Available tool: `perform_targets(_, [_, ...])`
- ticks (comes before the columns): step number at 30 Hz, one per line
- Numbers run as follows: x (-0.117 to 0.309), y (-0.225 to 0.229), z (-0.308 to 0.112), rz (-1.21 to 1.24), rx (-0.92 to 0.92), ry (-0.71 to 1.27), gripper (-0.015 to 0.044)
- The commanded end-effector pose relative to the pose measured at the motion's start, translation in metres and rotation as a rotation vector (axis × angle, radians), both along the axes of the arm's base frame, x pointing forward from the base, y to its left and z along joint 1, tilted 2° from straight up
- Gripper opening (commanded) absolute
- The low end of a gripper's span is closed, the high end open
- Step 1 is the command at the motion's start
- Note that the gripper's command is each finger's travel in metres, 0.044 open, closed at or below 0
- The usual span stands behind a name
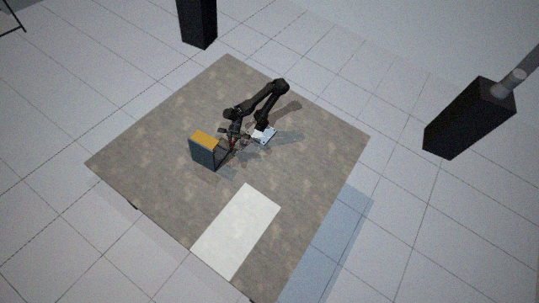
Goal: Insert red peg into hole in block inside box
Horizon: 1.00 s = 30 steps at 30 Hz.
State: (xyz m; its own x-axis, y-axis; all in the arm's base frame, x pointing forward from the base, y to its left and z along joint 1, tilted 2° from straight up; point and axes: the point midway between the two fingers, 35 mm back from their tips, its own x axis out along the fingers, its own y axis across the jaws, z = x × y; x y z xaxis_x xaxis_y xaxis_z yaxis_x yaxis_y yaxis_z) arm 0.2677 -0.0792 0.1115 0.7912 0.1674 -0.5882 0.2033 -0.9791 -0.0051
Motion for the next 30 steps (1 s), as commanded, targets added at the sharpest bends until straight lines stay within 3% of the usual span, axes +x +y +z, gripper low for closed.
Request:
perform_targets(1, [0.004, -0.006, 0.001, 0.001, 0.000, -0.003, 0.0000])
perform_targets(30, [0.022, -0.058, -0.002, -0.047, -0.004, -0.006, 0.0000])
